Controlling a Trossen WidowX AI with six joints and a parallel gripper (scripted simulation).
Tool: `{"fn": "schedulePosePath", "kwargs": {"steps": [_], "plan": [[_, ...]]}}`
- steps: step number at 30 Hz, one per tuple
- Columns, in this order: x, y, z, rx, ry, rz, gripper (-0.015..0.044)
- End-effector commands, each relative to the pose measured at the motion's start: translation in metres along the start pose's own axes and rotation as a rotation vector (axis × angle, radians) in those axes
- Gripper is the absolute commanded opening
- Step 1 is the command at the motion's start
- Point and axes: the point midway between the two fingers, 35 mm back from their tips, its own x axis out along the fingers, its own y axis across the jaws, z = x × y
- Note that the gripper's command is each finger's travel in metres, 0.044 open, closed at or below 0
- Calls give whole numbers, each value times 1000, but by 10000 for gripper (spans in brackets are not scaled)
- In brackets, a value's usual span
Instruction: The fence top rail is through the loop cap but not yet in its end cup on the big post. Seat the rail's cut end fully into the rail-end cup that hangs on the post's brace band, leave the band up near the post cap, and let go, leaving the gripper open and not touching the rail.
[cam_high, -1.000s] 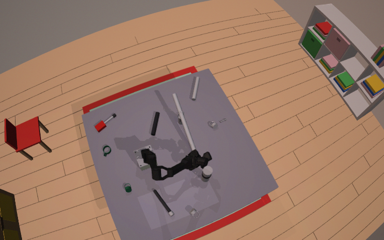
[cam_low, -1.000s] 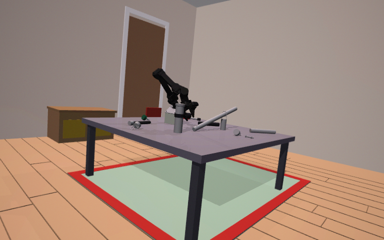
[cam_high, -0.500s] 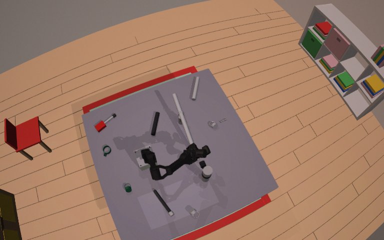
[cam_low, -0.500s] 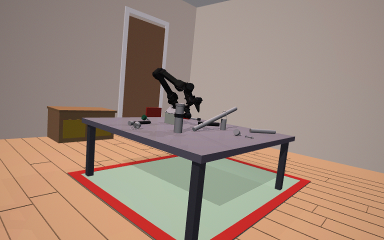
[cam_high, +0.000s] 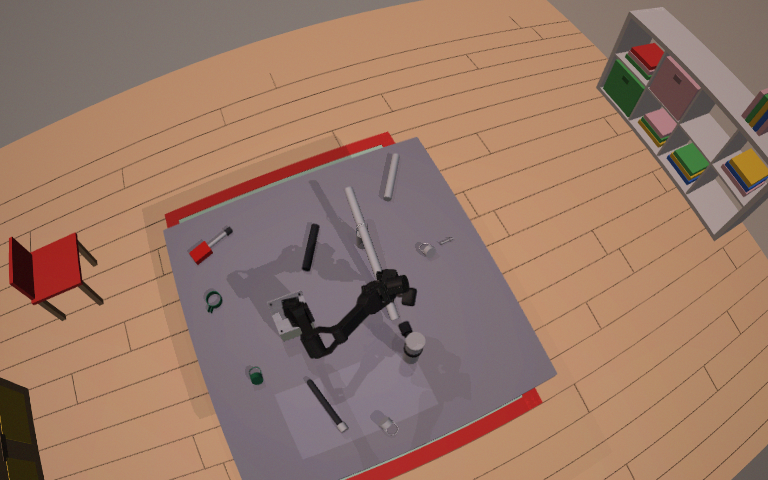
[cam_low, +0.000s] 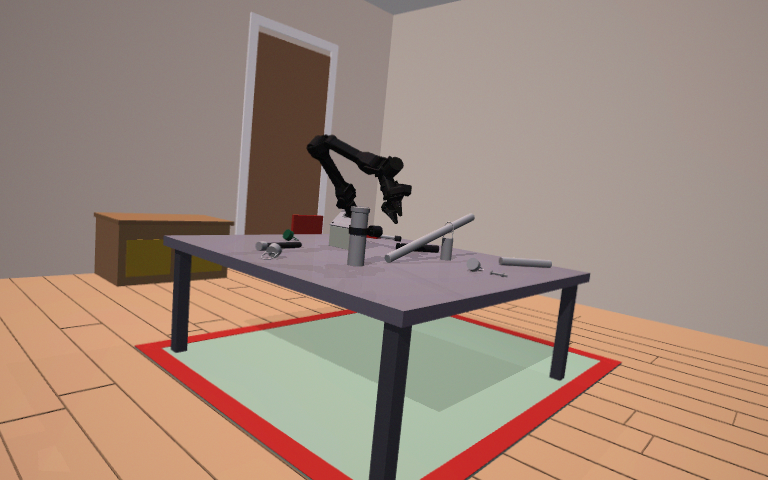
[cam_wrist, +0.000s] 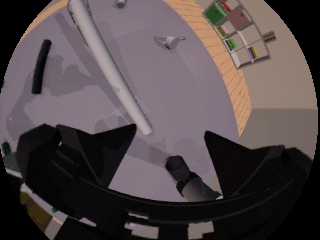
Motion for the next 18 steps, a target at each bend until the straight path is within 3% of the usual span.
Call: {"fn": "schedulePosePath", "kwargs": {"steps": [1,12,18], "plan": [[-25,18,37,533,35,-9,440],[-55,31,65,1049,27,-75,440],[-55,31,66,1059,26,-76,440]]}}
